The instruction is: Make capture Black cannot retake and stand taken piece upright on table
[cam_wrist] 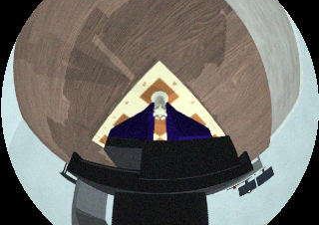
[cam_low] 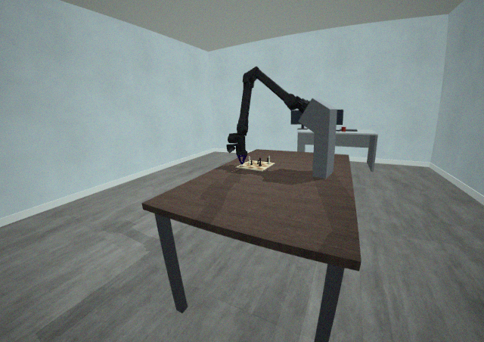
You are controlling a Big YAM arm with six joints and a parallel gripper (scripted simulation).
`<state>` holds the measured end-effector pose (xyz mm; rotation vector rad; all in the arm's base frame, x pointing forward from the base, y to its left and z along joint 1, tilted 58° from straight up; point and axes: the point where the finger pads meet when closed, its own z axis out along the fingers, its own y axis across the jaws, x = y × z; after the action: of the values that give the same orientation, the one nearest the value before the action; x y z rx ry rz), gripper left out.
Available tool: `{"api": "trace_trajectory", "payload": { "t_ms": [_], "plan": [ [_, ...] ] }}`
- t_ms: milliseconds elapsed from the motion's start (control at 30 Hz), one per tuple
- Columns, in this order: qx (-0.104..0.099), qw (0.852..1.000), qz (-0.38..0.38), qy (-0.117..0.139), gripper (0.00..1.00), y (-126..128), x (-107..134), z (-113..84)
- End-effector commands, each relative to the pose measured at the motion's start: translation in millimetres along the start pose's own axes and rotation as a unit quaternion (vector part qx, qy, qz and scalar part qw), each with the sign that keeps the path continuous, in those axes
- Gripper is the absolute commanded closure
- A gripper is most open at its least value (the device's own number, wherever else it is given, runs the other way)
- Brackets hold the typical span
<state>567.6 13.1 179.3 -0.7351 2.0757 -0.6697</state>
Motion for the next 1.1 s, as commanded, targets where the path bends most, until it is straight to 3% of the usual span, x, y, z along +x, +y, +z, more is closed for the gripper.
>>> {"api": "trace_trajectory", "payload": {
  "t_ms": [0,1067],
  "plan": [
    [-0.004,1.000,-0.005,0.004,1.00,4.4,4.2,6.0],
    [-0.004,1.000,-0.005,0.003,1.00,5.1,4.8,6.0]
  ]
}}
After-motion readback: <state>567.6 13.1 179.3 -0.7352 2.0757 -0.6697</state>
